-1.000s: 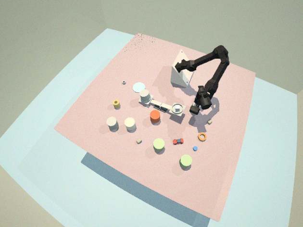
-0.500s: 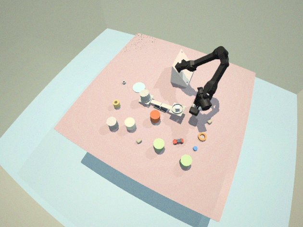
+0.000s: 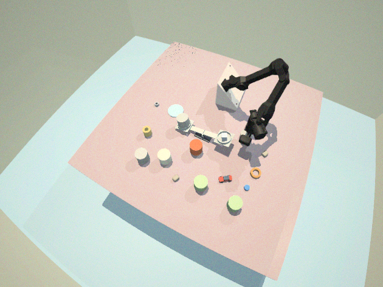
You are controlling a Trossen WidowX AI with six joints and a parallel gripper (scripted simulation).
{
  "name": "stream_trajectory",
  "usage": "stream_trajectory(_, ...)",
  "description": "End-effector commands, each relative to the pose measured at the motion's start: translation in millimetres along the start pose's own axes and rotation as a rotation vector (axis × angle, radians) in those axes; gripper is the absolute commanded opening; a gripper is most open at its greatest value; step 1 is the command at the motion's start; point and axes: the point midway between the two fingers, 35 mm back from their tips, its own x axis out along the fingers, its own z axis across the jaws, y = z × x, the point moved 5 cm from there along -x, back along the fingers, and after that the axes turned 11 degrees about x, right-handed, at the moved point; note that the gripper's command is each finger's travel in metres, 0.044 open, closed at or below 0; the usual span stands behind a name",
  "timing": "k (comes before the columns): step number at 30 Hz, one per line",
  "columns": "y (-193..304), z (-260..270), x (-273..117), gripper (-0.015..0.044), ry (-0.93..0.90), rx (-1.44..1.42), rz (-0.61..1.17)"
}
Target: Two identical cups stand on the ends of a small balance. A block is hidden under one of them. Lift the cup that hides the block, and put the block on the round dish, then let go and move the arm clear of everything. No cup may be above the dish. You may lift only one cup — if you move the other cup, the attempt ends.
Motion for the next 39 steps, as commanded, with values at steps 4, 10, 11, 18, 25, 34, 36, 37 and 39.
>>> stream_trajectory(4, -0.8, -0.8, -51.3, 0.044, 0.012, -0.001, -0.006)
stream_trajectory(10, -0.1, -2.2, -53.1, 0.0387, 0.021, 0.001, -0.01)
stream_trajectory(11, 0.8, -3.8, -55.3, 0.0361, 0.032, 0.003, -0.015)
stream_trajectory(18, 8.1, -15.5, -69.7, 0.026, 0.101, 0.066, -0.039)
stream_trajectory(25, 12.8, -24.0, -72.8, 0.026, 0.1, 0.258, -0.038)
stream_trajectory(34, 24.2, -45.7, -79.7, 0.026, 0.148, 0.517, -0.019)
stream_trajectory(36, 27.6, -51.6, -81.7, 0.026, 0.164, 0.575, -0.014)
stream_trajectory(37, 29.3, -54.6, -82.7, 0.026, 0.172, 0.604, -0.011)
stream_trajectory(39, 32.3, -58.4, -84.1, 0.026, 0.179, 0.667, -0.01)
